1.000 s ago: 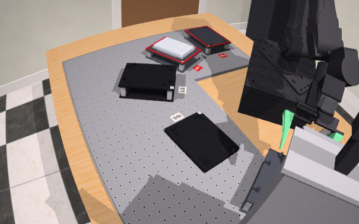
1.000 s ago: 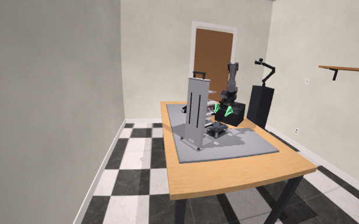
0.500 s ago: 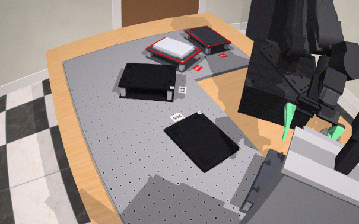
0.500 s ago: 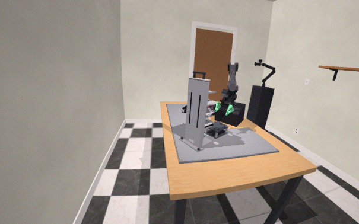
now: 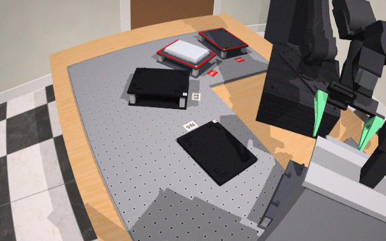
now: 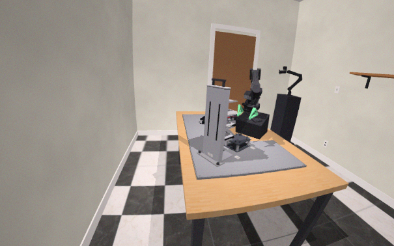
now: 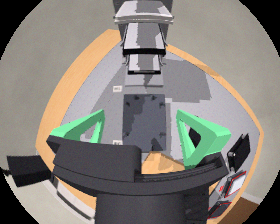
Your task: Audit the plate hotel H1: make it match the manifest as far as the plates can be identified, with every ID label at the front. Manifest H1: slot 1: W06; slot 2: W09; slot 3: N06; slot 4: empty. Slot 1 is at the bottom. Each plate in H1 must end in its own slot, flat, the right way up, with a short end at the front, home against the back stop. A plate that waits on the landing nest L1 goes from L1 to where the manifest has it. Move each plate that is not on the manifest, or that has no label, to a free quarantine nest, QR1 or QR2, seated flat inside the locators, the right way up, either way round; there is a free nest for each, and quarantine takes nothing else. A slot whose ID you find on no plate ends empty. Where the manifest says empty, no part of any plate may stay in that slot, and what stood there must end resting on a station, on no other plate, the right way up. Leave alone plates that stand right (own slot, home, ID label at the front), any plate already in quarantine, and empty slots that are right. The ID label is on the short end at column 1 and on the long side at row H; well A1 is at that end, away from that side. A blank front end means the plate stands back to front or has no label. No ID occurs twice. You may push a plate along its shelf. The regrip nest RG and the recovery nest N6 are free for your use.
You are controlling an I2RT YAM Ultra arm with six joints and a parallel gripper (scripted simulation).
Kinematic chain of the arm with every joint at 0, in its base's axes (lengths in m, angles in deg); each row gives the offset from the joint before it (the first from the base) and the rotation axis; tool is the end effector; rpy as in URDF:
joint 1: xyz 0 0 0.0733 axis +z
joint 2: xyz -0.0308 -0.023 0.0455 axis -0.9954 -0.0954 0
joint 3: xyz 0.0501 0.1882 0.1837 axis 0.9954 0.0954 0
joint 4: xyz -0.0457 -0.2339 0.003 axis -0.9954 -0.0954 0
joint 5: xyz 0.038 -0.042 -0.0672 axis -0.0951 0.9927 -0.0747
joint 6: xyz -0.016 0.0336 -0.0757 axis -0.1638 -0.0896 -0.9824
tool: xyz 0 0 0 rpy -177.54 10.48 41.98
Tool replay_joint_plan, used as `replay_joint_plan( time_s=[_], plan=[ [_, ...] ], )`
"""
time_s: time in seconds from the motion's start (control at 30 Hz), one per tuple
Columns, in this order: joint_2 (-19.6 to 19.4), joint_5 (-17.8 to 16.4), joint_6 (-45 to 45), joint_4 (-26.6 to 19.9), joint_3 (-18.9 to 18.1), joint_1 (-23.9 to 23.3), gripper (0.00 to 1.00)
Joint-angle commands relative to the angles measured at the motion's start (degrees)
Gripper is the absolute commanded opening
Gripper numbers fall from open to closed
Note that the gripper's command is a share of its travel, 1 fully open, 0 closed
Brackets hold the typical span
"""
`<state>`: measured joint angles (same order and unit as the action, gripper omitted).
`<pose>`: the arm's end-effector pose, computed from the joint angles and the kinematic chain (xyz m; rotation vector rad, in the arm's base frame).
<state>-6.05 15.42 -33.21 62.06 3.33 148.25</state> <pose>0.1154 0.1645 0.2114 -0.5415 2.0421 0.4102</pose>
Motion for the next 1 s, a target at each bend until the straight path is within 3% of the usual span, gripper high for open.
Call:
replay_joint_plan(
  time_s=[0.0,0.47,0.6,0.97],
  plan=[
    [2.0,1.1,0.5,-5.2,-2.9,0.6,1.00],
    [5.1,2.4,1.5,-17.5,-11.7,2.1,1.00],
    [5.4,2.6,1.7,-19.2,-13.1,2.4,1.00],
    [5.7,3.7,2.7,-28.3,-21.3,3.8,1.00]
  ],
)
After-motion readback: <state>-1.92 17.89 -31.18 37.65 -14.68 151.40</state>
